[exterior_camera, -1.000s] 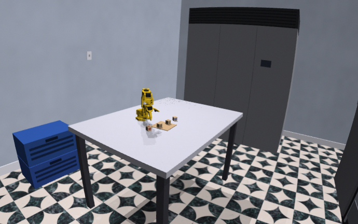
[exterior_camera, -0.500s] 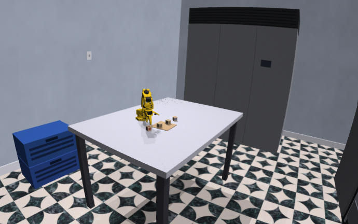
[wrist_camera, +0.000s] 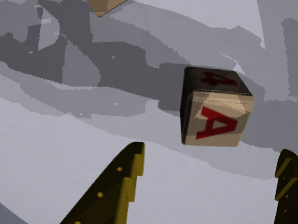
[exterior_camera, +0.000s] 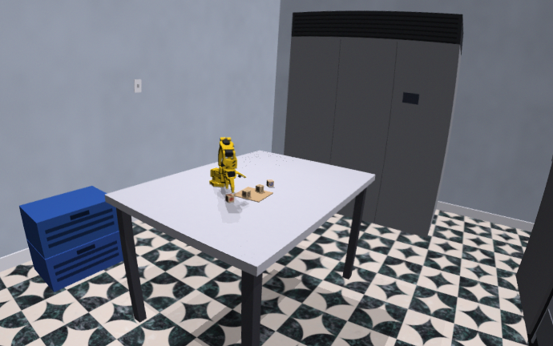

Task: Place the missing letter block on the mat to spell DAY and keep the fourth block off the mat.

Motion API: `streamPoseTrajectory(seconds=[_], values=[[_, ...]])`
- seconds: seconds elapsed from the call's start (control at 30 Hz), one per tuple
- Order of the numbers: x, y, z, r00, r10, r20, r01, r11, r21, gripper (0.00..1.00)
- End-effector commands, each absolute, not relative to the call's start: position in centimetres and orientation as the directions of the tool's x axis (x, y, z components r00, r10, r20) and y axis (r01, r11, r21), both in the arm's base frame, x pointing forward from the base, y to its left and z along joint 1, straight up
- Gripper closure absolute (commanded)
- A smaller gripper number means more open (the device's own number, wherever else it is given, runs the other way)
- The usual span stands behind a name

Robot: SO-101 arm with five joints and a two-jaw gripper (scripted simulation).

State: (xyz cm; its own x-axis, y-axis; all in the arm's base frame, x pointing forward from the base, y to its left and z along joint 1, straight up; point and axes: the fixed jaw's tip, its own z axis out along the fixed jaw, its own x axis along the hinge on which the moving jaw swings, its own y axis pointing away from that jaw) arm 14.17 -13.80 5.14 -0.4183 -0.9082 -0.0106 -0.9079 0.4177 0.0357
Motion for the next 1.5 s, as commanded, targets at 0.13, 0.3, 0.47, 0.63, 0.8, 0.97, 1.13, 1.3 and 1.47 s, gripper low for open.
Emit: streamPoseTrajectory(seconds=[0.13,0.3,0.47,0.63,0.8,0.97,1.13,1.3,1.47], values=[[14.8,-14.5,6.4,-0.419,-0.908,0.016,-0.907,0.418,-0.047,0.65],[14.8,-14.5,6.4,-0.419,-0.908,0.016,-0.907,0.418,-0.047,0.65],[14.8,-14.5,6.4,-0.419,-0.908,0.016,-0.907,0.418,-0.047,0.65],[14.8,-14.5,6.4,-0.419,-0.908,0.016,-0.907,0.418,-0.047,0.65],[14.8,-14.5,6.1,-0.419,-0.908,0.016,-0.907,0.418,-0.047,0.65],[14.9,-14.6,5.6,-0.419,-0.908,0.016,-0.907,0.418,-0.047,0.65],[14.9,-14.6,5.1,-0.419,-0.908,0.016,-0.907,0.418,-0.047,0.65],[15.0,-14.7,4.3,-0.419,-0.908,0.016,-0.907,0.418,-0.047,0.65],[15.0,-14.7,3.5,-0.419,-0.908,0.016,-0.907,0.418,-0.047,0.65]])
